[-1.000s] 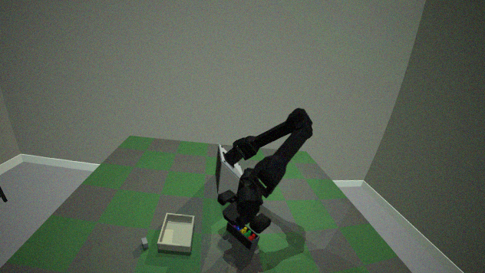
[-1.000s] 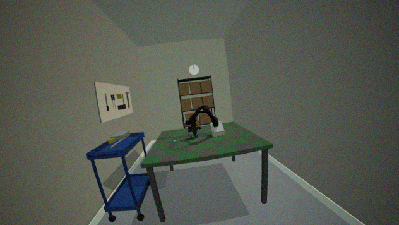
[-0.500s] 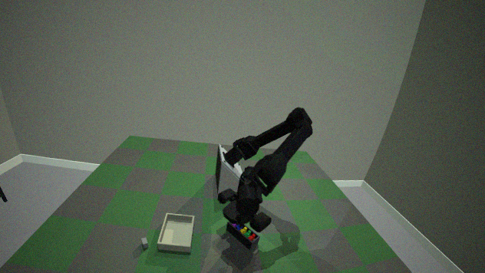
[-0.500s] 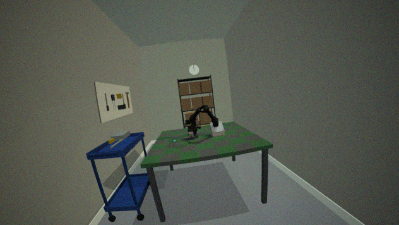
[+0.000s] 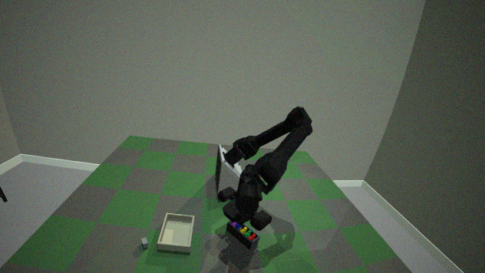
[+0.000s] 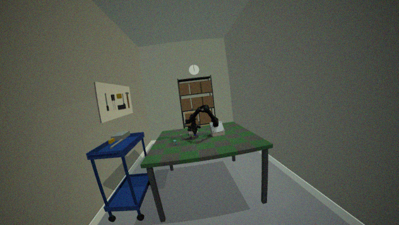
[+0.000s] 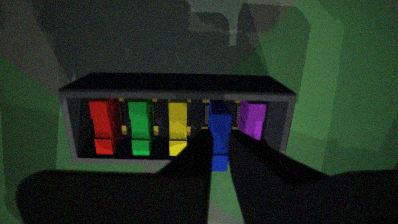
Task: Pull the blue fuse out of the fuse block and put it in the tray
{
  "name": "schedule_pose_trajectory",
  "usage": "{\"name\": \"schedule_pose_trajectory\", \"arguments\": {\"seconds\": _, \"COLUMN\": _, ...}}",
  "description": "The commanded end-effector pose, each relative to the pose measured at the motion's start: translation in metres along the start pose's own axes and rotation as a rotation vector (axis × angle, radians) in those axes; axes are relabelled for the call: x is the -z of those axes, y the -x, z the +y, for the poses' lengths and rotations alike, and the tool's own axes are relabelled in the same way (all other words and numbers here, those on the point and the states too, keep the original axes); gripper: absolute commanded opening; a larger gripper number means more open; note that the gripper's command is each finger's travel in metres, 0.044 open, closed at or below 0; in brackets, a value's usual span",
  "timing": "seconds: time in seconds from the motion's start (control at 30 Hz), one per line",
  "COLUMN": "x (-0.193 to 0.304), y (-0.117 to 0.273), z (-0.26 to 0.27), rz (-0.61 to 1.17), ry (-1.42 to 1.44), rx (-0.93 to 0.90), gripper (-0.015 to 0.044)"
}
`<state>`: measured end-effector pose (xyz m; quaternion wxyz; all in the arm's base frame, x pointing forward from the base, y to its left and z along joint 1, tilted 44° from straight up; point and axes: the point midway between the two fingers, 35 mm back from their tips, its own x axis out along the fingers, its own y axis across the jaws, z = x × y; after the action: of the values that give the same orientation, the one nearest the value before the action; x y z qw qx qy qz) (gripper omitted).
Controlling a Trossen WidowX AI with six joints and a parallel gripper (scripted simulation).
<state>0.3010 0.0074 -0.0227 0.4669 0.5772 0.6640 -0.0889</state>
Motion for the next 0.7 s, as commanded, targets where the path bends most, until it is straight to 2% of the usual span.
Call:
{"name": "schedule_pose_trajectory", "arguments": {"seconds": 0.0, "x": -0.0011, "y": 0.003, "z": 0.0009, "rz": -0.004, "ry": 0.005, "rx": -0.002, "gripper": 0.0}}
{"name": "schedule_pose_trajectory", "arguments": {"seconds": 0.67, "x": -0.001, "y": 0.0128, "z": 0.0007, "rz": -0.003, "ry": 0.004, "rx": -0.002, "gripper": 0.0}}
